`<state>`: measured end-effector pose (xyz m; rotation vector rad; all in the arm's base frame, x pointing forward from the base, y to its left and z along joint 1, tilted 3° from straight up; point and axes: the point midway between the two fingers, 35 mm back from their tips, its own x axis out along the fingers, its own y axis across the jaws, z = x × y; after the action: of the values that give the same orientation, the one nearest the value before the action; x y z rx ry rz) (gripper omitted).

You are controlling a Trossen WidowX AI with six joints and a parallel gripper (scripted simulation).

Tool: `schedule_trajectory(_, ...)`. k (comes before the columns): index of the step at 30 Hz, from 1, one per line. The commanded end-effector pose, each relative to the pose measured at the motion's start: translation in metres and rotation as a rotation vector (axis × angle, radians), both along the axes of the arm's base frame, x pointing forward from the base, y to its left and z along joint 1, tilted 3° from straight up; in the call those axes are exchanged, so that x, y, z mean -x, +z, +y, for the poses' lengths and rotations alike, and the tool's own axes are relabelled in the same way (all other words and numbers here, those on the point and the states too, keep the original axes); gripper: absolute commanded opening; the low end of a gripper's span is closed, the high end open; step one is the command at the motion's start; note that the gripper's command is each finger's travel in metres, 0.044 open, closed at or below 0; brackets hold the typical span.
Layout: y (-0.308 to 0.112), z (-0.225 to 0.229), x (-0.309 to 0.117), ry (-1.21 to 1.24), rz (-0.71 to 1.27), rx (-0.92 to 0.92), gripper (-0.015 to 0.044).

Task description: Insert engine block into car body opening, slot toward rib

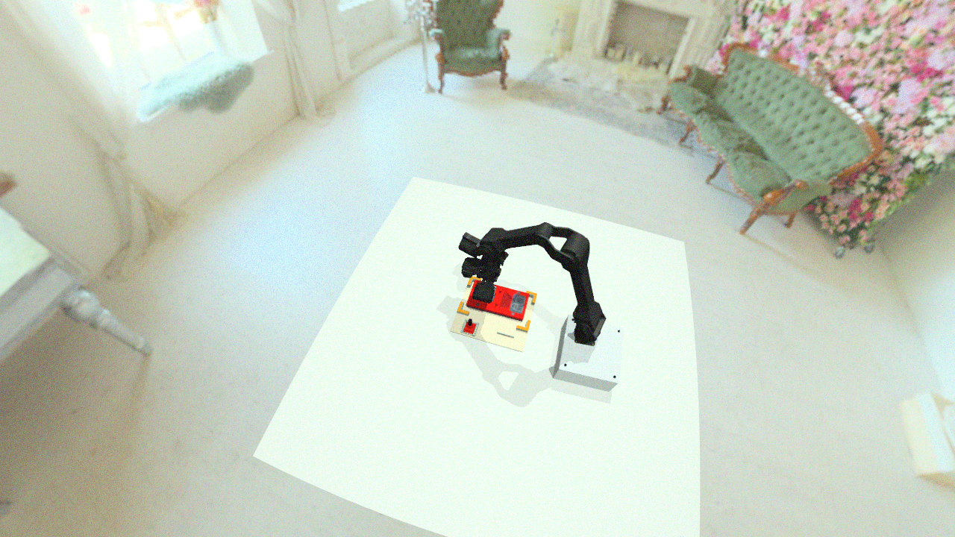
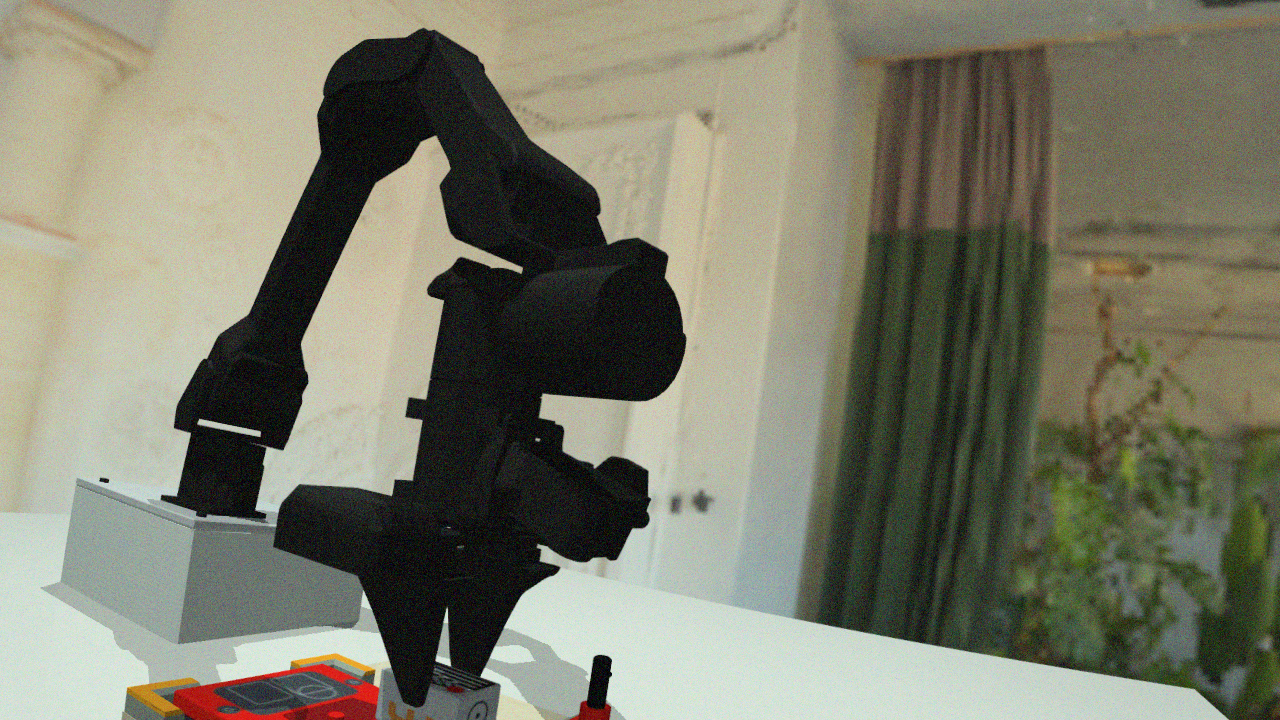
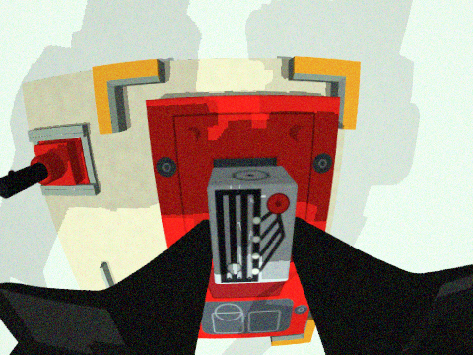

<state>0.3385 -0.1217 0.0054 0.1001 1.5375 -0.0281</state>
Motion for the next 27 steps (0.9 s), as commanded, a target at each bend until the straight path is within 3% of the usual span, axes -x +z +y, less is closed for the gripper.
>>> schedule_trajectory(1, -0.0007, 0.0001, -0.0003, 0.006, -0.002, 0.001, 0.0158)
schedule_trajectory(27, -0.0046, 0.0006, -0.0005, -0.001, -0.001, 0.000, 0.0158)
